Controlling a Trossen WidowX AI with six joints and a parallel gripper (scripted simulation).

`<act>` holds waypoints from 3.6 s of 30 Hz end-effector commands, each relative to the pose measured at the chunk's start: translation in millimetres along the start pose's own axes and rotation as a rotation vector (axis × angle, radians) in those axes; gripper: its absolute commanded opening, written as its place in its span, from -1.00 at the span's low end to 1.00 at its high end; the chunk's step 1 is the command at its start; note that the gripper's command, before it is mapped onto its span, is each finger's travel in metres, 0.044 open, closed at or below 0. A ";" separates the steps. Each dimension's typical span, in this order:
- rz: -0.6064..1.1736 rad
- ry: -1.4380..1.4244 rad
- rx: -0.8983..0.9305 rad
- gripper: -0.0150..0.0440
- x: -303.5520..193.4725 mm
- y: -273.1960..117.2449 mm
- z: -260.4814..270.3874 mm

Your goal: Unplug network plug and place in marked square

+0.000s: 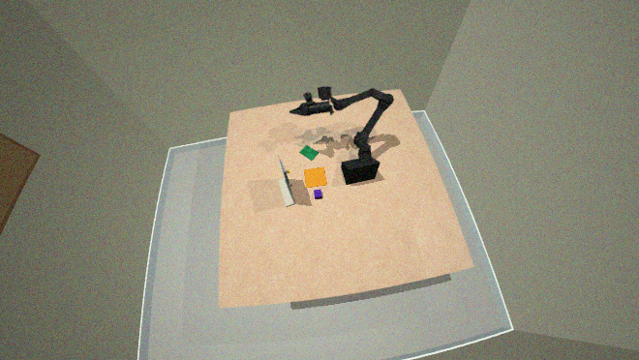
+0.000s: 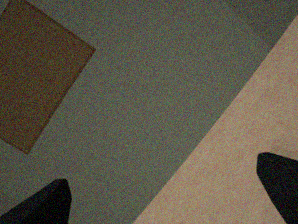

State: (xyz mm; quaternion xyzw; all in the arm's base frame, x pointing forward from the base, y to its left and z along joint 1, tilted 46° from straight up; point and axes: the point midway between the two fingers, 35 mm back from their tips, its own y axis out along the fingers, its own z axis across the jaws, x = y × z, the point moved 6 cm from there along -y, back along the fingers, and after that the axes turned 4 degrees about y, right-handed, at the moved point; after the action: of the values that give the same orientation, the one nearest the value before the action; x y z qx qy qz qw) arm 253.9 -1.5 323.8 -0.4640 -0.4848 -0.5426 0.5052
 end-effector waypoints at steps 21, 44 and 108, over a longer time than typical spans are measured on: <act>0.242 0.383 0.155 0.04 -138.3 5.8 39.6; 0.526 0.706 0.212 0.04 -238.6 -58.3 60.6; 0.492 0.719 0.226 0.04 -259.4 52.0 85.1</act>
State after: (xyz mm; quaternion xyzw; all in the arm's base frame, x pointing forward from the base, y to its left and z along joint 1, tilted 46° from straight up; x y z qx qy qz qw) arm 317.9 106.5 78.8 -0.2882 -0.2097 -0.4787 0.8024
